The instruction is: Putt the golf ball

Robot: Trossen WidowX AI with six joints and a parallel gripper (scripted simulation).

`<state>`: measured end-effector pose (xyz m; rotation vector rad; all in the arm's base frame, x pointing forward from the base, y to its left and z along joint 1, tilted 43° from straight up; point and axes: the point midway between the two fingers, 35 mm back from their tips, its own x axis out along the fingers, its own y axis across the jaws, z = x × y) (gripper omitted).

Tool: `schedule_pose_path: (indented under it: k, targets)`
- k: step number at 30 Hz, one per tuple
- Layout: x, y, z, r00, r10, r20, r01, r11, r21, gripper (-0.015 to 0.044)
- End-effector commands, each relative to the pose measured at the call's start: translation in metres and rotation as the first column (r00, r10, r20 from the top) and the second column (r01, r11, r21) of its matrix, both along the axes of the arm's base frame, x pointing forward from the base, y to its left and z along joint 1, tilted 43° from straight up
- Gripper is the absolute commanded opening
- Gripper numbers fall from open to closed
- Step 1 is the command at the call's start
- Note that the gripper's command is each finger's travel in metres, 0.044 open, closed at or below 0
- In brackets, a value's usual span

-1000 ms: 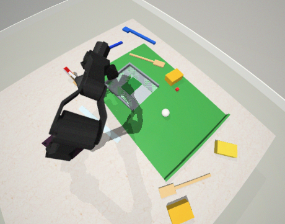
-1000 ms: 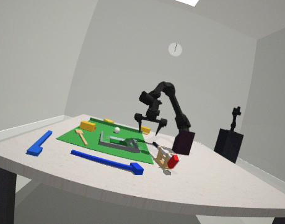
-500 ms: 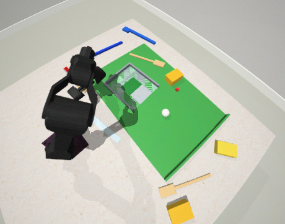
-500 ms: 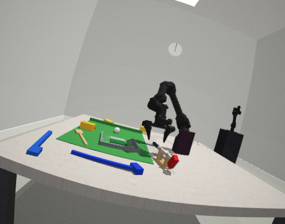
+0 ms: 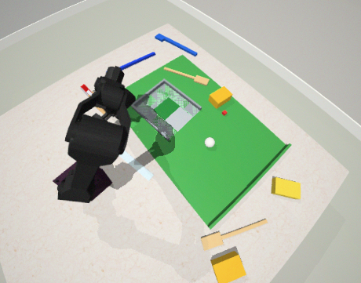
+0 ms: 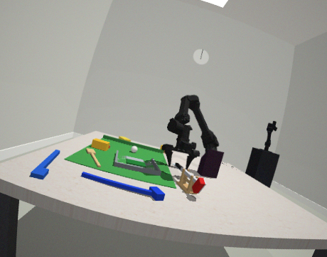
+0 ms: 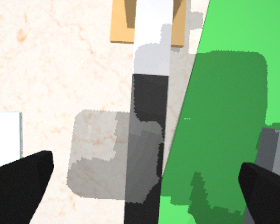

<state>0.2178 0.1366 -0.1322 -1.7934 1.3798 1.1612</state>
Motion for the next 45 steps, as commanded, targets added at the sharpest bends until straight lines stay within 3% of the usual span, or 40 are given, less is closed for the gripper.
schedule_pose_path:
  k: [1, 19, 33, 42, 45]
  targets:
    - [-0.001, -0.005, -0.003, 1.0, 0.004, -0.005, -0.004, 1.0, -0.008, 0.044]
    - [0.002, -0.018, -0.018, 1.0, 0.004, -0.005, -0.004, 1.0, -0.009, 0.044]
    - [0.004, -0.015, -0.016, 1.0, -0.001, 0.001, 0.001, 1.0, -0.001, 0.0073]
    - [0.004, -0.014, -0.016, 1.0, -0.001, 0.001, 0.001, 1.0, -0.001, 0.0]
    - [0.003, -0.006, -0.008, 1.0, -0.001, 0.0, 0.001, 1.0, 0.0, 0.0]
